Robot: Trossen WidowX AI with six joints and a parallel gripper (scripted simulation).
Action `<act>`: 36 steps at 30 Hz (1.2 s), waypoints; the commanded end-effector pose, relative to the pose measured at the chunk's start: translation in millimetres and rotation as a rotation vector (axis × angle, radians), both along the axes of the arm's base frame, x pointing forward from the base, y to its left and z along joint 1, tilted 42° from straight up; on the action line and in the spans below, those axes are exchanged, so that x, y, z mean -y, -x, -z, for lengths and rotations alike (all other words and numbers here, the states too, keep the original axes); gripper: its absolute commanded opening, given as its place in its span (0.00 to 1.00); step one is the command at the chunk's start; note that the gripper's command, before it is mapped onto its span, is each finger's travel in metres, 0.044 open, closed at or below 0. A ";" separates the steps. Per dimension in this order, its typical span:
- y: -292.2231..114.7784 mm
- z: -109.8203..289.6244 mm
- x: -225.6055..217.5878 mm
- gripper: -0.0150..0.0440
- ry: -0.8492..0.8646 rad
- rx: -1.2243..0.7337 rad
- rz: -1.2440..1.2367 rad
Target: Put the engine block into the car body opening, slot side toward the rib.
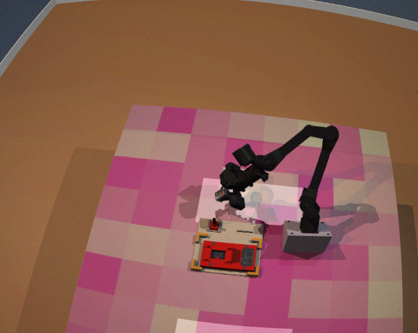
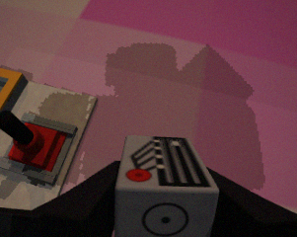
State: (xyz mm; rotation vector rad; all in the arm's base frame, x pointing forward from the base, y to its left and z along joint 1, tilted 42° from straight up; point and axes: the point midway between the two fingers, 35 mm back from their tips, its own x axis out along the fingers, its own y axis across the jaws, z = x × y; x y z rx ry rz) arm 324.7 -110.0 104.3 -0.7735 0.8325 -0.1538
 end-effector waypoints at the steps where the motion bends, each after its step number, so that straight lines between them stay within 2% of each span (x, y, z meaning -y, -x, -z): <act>1: 2.1 8.5 3.7 0.25 -0.003 -0.009 -0.004; 35: -1.3 40.4 35.5 0.25 -0.001 -0.010 -0.004; 36: -2.2 39.0 34.5 0.30 0.001 0.003 -0.009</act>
